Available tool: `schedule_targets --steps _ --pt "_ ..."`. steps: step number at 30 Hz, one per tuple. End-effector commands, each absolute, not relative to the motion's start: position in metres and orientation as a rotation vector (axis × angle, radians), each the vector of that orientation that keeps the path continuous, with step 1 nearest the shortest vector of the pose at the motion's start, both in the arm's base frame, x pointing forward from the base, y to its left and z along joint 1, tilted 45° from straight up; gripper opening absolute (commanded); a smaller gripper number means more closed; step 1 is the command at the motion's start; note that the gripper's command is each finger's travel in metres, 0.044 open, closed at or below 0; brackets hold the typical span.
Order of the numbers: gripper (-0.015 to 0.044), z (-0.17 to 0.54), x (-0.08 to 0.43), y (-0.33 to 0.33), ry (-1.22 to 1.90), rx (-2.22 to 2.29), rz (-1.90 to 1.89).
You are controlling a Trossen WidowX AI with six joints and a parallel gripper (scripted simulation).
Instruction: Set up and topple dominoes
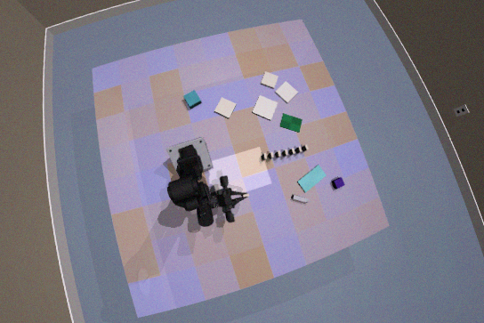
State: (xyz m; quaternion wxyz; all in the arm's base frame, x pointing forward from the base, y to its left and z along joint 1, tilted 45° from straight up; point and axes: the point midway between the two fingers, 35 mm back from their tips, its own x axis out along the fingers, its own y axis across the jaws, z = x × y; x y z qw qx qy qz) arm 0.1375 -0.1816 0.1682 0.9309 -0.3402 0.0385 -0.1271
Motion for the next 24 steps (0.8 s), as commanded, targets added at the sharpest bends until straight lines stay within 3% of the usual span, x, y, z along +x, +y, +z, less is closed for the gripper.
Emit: schedule_targets --steps 1,24 --pt "0.003 0.166 0.138 -0.187 0.081 -0.712 -0.259" --pt "0.003 0.139 0.139 -0.205 0.093 -0.723 -0.243"
